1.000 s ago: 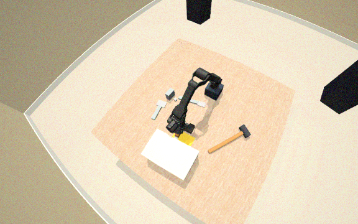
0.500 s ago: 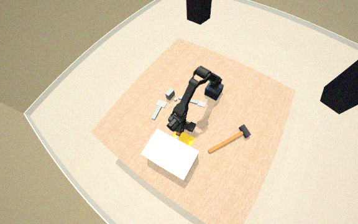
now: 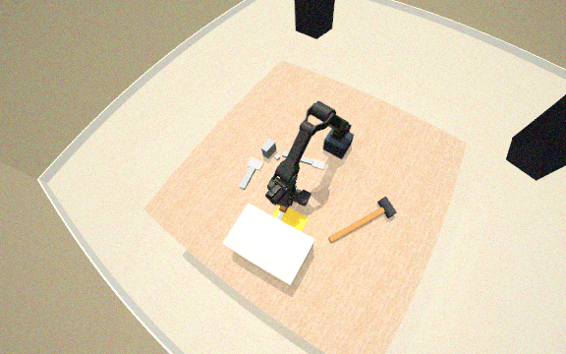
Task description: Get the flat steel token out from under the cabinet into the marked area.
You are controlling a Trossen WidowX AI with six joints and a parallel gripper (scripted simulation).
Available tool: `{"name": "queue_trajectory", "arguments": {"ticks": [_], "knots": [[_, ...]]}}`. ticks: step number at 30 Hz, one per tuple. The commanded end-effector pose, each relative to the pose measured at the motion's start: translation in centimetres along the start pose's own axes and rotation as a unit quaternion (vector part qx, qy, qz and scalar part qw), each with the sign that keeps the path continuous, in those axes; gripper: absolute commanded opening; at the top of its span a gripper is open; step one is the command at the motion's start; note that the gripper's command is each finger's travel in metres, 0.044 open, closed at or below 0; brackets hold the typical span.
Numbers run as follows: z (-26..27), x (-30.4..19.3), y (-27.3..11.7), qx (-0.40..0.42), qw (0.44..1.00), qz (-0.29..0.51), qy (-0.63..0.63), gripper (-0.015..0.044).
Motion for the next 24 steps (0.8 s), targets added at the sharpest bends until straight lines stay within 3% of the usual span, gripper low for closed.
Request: {"name": "queue_trajectory", "arguments": {"ticks": [1,24], "knots": [[0.0,-0.6,0.1,0.0,1.0,0.002,-0.002,0.0],[0.1,-2.8,0.1,0.0,1.0,0.003,-0.002,0.0]]}}
Point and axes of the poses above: the point midway between the two fingers, 35 mm back from their tips, its own y axis out along the fingers, its own z axis across the jaws, x = y × z, the point moved 8 cm from there along -y, back along the fingers, and after that the axes turned 3 degrees about -y, right-handed, at the moved point
